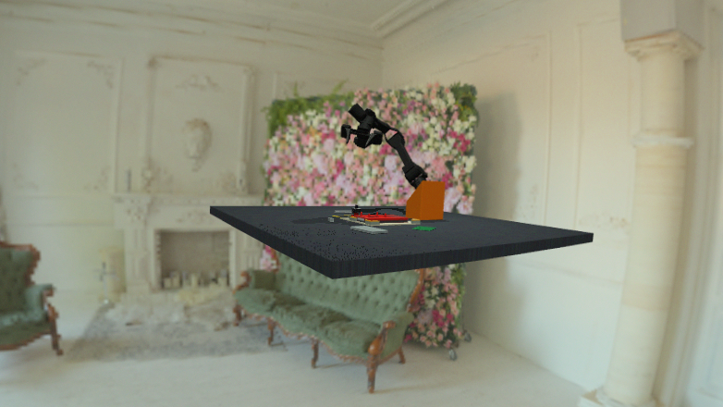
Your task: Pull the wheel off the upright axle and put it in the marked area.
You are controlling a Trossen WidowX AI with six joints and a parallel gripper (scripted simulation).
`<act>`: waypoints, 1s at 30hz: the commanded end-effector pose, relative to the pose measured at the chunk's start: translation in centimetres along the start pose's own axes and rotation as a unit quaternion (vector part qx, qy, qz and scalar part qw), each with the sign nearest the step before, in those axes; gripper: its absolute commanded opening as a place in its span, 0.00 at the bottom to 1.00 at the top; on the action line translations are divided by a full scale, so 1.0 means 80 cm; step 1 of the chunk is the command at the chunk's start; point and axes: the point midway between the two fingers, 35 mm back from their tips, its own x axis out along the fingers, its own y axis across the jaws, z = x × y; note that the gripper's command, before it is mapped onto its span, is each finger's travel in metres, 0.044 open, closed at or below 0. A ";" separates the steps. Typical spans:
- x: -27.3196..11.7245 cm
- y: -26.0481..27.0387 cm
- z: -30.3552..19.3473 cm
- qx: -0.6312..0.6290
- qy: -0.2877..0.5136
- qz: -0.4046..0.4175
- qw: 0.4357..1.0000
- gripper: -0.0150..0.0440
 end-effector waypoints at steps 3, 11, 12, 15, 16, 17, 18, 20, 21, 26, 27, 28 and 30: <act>0.017 -0.002 0.007 -0.074 -0.031 -0.012 0.997 0.80; 0.101 -0.021 0.057 -0.460 -0.147 -0.142 0.864 0.76; 0.110 -0.024 0.064 -0.503 -0.154 -0.164 0.835 0.76; 0.137 -0.034 0.085 -0.621 -0.162 -0.234 0.730 0.76; 0.145 -0.037 0.093 -0.656 -0.161 -0.259 0.691 0.76; 0.153 -0.041 0.100 -0.688 -0.157 -0.283 0.649 0.76; 0.161 -0.044 0.108 -0.718 -0.151 -0.307 0.605 0.76; 0.176 -0.052 0.123 -0.770 -0.131 -0.355 0.513 0.76; 0.183 -0.056 0.131 -0.792 -0.119 -0.378 0.464 0.76; 0.194 -0.062 0.143 -0.818 -0.095 -0.411 0.390 0.76; 0.194 -0.062 0.143 -0.818 -0.095 -0.411 0.390 0.76; 0.194 -0.062 0.143 -0.818 -0.095 -0.411 0.390 0.76; 0.194 -0.062 0.143 -0.818 -0.095 -0.411 0.390 0.76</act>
